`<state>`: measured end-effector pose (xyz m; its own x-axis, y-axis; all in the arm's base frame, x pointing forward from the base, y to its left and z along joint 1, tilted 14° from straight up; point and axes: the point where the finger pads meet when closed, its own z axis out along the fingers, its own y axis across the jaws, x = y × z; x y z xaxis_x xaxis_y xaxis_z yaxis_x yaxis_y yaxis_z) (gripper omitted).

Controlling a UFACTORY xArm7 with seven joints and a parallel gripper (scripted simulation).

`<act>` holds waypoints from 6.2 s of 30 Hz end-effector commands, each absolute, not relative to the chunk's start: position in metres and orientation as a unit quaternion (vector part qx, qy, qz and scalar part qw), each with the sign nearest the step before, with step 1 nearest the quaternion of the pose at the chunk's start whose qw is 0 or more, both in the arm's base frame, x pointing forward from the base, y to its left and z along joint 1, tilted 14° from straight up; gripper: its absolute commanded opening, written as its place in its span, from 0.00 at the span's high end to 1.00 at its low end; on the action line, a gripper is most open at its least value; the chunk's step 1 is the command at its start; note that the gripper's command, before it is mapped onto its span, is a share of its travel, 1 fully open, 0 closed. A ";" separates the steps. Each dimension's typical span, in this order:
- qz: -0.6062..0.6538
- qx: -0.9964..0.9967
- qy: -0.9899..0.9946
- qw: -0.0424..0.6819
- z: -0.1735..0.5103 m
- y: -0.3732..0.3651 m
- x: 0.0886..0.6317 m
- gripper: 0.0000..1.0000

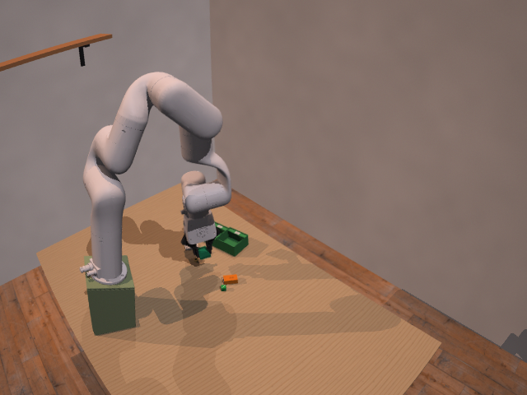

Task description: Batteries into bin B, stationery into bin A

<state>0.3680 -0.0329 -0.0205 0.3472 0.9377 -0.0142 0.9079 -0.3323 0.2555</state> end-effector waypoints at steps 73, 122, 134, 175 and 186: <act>0.113 0.989 0.072 0.059 -0.008 -0.020 0.512 1.00; 0.113 0.989 0.072 0.059 -0.030 -0.022 0.518 0.53; 0.113 0.989 0.072 0.059 -0.017 -0.021 0.514 0.53; 0.124 0.954 -0.273 0.017 0.008 -0.117 0.405 0.58; 0.127 0.941 -0.315 0.012 0.007 -0.148 0.375 0.58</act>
<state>0.3735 -0.1474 0.0052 0.7684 -0.5910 0.2456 -0.5987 -0.7994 -0.0504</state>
